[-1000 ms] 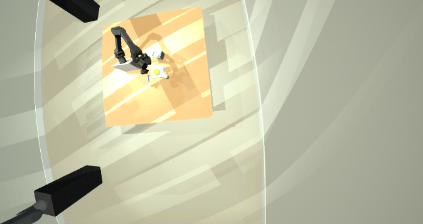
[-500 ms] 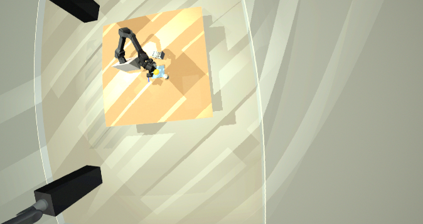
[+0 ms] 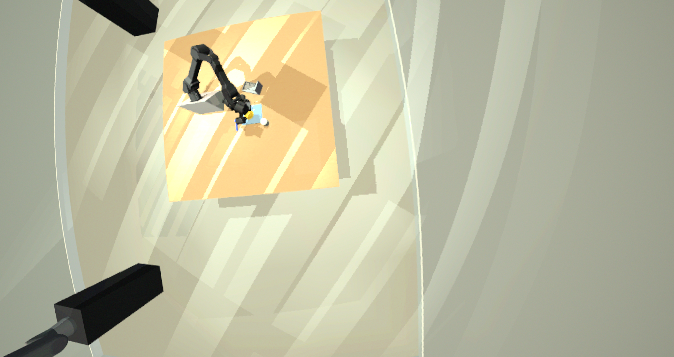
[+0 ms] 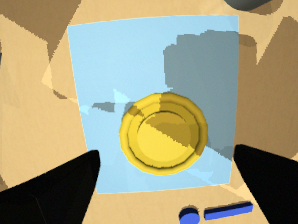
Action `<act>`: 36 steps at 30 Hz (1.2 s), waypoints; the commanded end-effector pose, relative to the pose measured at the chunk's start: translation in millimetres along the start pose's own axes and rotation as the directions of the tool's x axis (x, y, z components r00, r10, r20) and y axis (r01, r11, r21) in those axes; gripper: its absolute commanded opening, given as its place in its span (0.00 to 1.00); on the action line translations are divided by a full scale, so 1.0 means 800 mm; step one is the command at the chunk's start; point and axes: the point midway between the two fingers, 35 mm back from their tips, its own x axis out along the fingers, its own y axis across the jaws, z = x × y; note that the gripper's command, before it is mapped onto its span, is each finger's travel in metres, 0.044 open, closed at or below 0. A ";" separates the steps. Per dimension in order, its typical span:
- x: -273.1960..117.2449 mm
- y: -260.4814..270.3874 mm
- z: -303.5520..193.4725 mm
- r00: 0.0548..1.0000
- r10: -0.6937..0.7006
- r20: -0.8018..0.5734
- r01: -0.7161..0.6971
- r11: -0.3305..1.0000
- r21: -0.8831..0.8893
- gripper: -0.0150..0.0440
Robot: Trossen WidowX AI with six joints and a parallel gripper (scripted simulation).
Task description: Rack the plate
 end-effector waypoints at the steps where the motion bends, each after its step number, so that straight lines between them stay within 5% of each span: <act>1: 0.009 0.000 -0.001 1.000 0.006 -0.003 -0.006 1.000 0.006 0.93; 25: 0.054 0.000 -0.003 1.000 0.010 -0.003 -0.010 1.000 0.005 0.93; 36: 0.054 0.000 -0.003 1.000 0.010 -0.003 -0.010 1.000 0.005 0.86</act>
